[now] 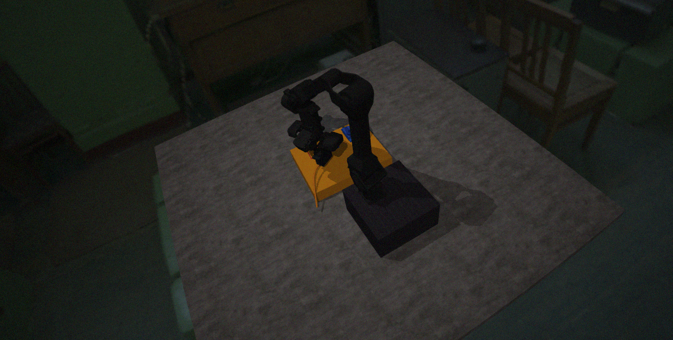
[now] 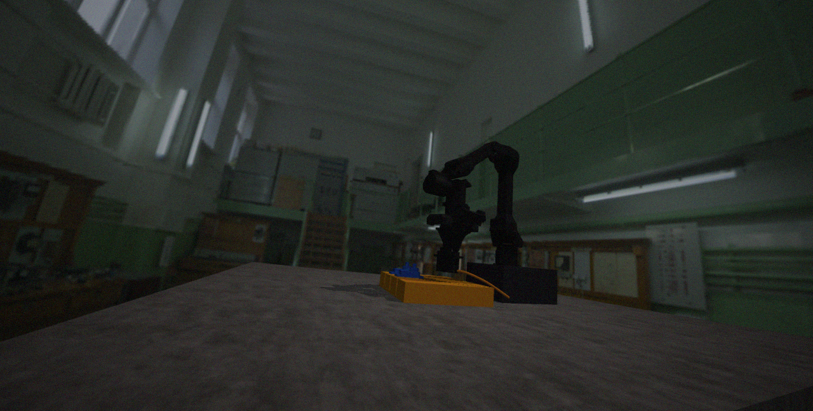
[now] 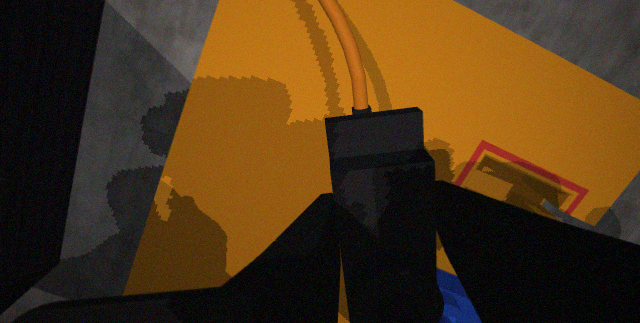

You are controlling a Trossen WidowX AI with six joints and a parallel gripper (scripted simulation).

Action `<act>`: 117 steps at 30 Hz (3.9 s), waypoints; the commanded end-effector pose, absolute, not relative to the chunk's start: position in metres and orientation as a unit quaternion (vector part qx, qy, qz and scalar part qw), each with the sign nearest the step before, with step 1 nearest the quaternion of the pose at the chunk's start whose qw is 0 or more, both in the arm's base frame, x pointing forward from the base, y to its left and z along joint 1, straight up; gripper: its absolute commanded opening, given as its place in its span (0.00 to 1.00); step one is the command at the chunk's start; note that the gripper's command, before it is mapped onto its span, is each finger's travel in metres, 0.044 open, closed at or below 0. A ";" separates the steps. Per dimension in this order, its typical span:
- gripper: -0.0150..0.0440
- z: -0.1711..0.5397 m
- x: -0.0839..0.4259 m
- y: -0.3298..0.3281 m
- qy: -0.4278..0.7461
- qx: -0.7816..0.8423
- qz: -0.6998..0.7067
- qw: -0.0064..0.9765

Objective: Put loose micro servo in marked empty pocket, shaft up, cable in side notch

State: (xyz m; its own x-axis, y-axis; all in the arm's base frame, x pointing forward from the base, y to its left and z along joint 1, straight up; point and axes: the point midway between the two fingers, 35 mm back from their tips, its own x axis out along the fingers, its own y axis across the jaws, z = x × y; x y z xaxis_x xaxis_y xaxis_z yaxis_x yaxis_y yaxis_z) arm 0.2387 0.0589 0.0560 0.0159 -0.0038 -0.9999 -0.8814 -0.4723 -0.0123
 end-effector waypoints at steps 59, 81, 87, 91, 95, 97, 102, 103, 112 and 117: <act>0.25 0.057 0.241 0.060 0.699 0.023 -0.023 0.714; 0.25 0.059 0.295 0.056 0.698 0.023 -0.023 0.716; 0.25 0.060 0.318 0.055 0.697 0.023 -0.023 0.716; 0.25 0.060 0.334 0.054 0.697 0.023 -0.023 0.717; 0.25 0.061 0.348 0.053 0.696 0.023 -0.023 0.717; 0.25 0.061 0.350 0.052 0.696 0.023 -0.023 0.717; 0.25 0.058 0.350 0.052 0.696 0.023 -0.023 0.717; 0.25 0.057 0.350 0.052 0.696 0.023 -0.023 0.717; 0.25 0.043 0.349 0.053 0.696 0.023 -0.023 0.717; 0.25 0.041 0.348 0.053 0.696 0.023 -0.023 0.717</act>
